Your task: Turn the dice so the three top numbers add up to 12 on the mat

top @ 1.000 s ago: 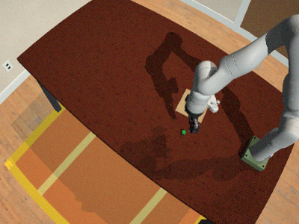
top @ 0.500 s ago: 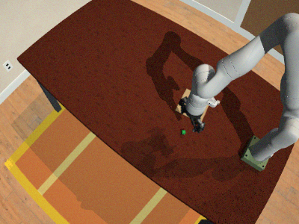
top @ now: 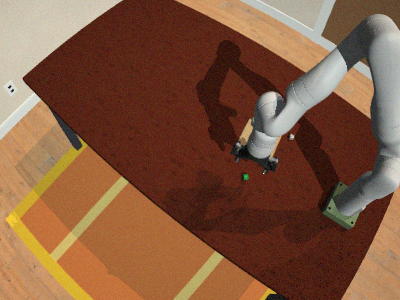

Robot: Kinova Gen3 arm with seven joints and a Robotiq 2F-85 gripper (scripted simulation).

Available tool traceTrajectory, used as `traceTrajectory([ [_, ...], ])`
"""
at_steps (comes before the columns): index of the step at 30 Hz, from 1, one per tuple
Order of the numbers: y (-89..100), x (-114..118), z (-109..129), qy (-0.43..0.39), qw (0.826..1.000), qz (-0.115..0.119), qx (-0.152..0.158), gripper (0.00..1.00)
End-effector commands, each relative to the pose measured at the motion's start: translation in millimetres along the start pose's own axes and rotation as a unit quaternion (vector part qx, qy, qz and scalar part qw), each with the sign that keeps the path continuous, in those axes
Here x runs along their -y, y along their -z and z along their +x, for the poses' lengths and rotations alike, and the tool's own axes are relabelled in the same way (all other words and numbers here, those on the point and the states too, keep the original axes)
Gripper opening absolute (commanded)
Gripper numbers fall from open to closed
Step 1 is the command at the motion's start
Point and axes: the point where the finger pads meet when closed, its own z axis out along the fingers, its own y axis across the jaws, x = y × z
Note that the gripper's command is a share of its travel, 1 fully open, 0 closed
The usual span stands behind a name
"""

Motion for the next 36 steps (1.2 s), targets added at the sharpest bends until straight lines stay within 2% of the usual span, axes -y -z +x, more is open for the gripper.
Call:
traceTrajectory([
  [1,-4.7,-0.7,2.5,0.033,0.999,-0.003,0.003,1.00],
  [7,-10.9,0.5,0.3,0.138,0.990,0.000,0.007,1.00],
  [12,-13.9,1.3,-1.2,0.195,0.981,0.003,0.010,1.00],
  [25,-15.7,1.8,-2.2,0.228,0.974,0.005,0.012,1.00],
  [26,-15.7,1.8,-2.2,0.228,0.974,0.005,0.012,0.31],
  [36,-15.7,1.8,-2.2,0.228,0.974,0.005,0.012,0.31],
])
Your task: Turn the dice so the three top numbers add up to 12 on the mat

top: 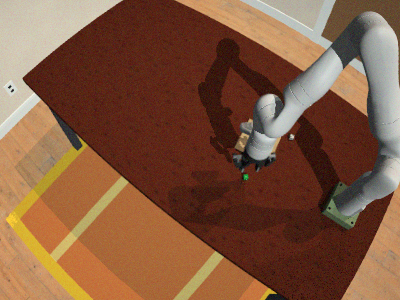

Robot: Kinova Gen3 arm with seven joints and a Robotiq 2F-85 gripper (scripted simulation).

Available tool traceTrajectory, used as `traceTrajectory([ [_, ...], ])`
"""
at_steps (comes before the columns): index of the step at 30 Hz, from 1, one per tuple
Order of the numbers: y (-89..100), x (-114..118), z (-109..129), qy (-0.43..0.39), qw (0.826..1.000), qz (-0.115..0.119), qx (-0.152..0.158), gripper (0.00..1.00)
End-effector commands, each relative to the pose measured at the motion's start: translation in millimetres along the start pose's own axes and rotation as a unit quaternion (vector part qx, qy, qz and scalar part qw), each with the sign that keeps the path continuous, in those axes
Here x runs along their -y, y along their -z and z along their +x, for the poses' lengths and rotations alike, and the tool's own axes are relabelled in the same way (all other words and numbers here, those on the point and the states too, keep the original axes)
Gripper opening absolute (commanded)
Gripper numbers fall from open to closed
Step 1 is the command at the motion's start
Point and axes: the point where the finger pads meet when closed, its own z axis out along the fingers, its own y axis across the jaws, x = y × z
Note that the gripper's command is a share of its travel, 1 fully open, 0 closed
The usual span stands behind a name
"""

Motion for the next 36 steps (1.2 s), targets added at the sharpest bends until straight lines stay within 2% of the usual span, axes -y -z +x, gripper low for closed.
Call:
traceTrajectory([
  [1,0.5,0.4,0.2,0.000,1.000,0.001,0.000,0.31],
  [36,-2.6,0.4,0.3,0.000,1.000,0.000,-0.001,0.31],
])
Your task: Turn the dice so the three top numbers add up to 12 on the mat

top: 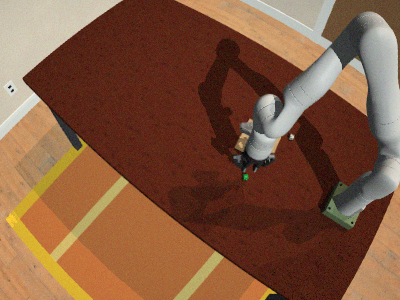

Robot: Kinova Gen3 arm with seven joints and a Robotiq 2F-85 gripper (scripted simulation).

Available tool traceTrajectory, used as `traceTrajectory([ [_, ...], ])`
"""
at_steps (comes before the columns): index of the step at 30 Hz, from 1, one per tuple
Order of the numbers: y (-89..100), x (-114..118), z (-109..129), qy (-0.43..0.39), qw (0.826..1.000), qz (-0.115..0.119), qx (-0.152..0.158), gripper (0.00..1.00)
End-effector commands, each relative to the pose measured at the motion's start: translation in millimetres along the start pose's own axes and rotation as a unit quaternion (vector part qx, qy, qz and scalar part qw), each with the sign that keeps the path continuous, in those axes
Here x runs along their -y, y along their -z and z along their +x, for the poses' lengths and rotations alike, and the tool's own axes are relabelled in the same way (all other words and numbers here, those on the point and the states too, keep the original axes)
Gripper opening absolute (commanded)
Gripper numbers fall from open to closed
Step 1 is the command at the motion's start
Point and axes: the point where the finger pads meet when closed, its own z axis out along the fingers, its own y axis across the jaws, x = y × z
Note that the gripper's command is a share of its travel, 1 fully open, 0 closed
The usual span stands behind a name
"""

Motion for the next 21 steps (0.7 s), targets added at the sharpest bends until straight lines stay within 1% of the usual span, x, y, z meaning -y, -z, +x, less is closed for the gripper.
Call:
traceTrajectory([
  [1,-1.8,0.1,-0.4,0.001,1.000,-0.001,0.000,0.31],
  [12,-11.0,0.0,-0.1,0.001,1.000,-0.001,0.000,0.31],
  [21,-24.4,-0.2,0.3,0.001,1.000,-0.001,0.000,0.31],
])
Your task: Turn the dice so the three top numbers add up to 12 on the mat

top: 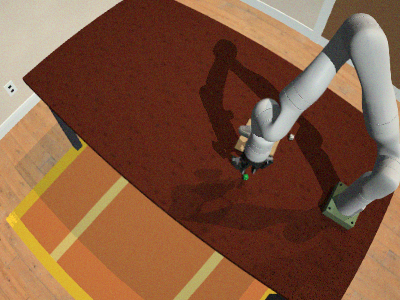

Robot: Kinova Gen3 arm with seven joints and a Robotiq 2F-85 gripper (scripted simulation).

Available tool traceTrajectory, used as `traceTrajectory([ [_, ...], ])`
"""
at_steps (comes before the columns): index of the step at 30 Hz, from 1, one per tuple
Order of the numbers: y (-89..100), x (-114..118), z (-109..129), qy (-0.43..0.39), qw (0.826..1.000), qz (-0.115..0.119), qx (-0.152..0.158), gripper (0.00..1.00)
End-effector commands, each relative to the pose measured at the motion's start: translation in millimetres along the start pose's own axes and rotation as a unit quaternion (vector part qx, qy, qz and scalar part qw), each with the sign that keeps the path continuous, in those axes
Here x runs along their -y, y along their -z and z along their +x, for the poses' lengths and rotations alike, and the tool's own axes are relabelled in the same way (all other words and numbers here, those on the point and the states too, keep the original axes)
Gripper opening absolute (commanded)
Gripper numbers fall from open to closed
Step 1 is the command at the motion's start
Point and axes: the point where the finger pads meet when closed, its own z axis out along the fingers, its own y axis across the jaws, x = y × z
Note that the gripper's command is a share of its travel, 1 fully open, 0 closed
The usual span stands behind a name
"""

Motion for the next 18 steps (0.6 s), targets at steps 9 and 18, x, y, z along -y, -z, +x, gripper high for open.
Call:
traceTrajectory([
  [9,-14.9,-1.3,-1.9,0.002,1.000,-0.003,0.002,0.31],
  [18,-25.1,-1.4,-1.6,0.002,1.000,-0.003,0.002,0.31],
])
